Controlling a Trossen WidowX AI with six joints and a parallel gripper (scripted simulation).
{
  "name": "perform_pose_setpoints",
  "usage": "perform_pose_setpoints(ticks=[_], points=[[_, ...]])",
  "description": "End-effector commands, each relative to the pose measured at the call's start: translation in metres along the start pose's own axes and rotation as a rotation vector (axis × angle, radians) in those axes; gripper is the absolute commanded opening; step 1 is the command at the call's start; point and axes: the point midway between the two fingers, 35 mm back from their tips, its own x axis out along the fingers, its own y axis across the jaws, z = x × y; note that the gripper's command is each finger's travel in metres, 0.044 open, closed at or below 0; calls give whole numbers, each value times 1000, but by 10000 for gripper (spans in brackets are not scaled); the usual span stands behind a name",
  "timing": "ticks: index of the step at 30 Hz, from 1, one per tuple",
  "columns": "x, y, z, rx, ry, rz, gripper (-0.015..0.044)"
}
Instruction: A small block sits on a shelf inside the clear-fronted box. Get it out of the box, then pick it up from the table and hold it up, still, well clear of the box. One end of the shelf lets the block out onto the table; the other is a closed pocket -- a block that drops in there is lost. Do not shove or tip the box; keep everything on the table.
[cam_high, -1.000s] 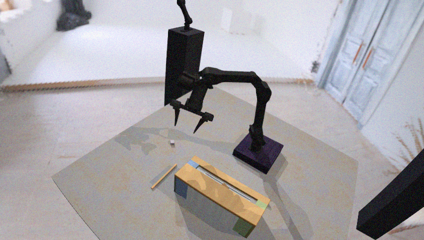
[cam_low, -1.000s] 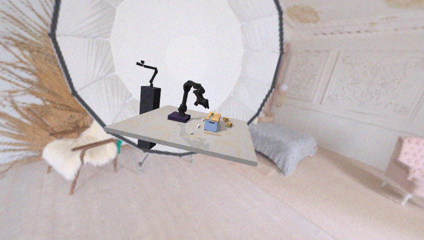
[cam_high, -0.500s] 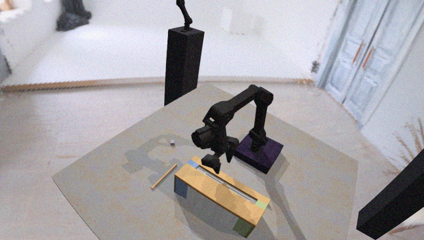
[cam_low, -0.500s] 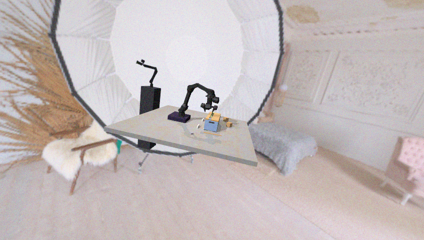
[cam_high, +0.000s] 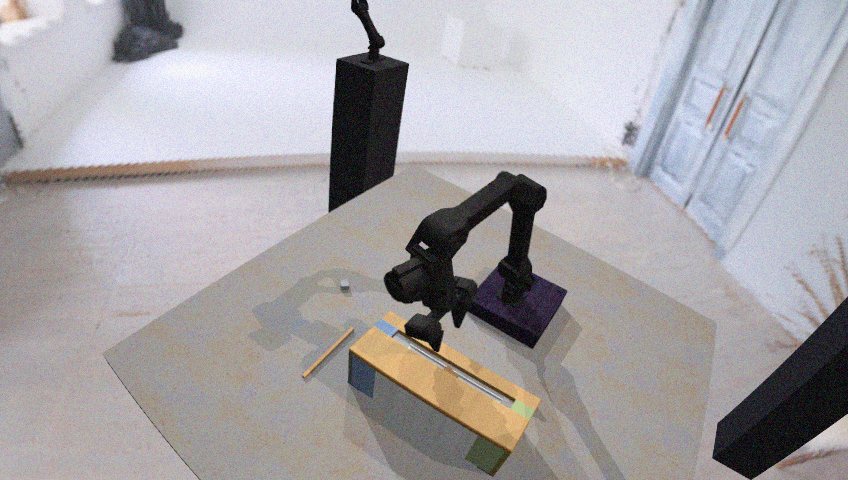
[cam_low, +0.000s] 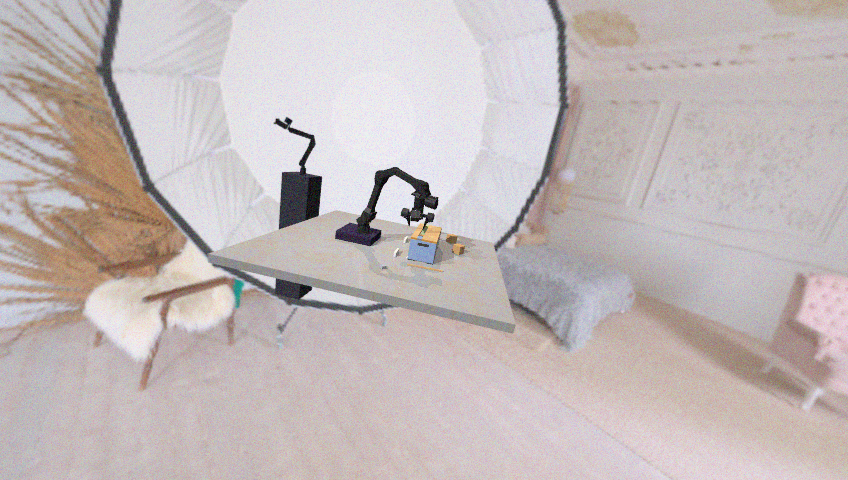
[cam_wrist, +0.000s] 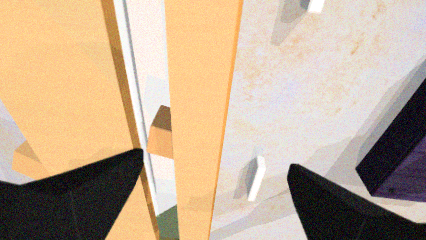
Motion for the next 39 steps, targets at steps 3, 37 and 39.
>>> perform_pose_setpoints(ticks=[3, 37, 39], points=[[11, -1, 4, -5, -3, -11, 400], [64, -7, 21, -5, -2, -11, 400], [66, -7, 21, -5, -2, -11, 400]])
